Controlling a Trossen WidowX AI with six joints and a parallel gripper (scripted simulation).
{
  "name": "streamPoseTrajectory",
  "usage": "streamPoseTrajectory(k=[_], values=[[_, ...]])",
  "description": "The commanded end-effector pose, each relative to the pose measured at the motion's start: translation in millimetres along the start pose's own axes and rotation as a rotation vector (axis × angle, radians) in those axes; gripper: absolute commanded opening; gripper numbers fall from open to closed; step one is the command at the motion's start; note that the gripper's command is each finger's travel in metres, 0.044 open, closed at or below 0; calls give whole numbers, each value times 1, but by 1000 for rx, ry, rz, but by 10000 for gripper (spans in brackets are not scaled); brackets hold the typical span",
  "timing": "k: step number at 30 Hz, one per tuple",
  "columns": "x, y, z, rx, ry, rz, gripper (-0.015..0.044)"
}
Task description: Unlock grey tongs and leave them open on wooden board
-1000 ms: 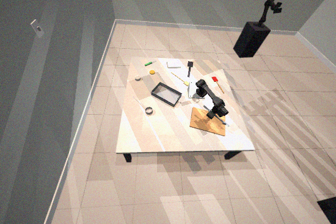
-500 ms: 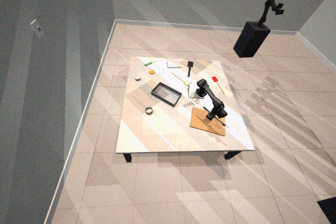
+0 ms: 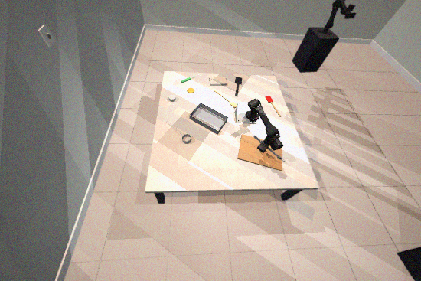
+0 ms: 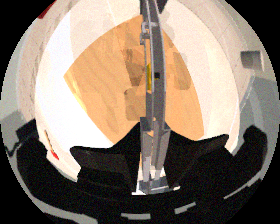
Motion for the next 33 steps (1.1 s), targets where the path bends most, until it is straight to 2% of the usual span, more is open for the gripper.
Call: streamPoseTrajectory(k=[1, 24, 33], values=[[7, 0, 0, -4, -4, -4, -150], [33, 3, -2, -9, 1, -10, -150], [33, 3, -3, -6, 4, -5, 86]])
Point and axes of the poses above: the point midway between the two fingers, 35 mm back from their tips, its own x axis out along the fingers, its own z axis across the jaws, y = z × x, the point moved 7 cm from there along -x, back along the fingers, and after that the axes turned 14 degrees about x, right-handed, at the moved point
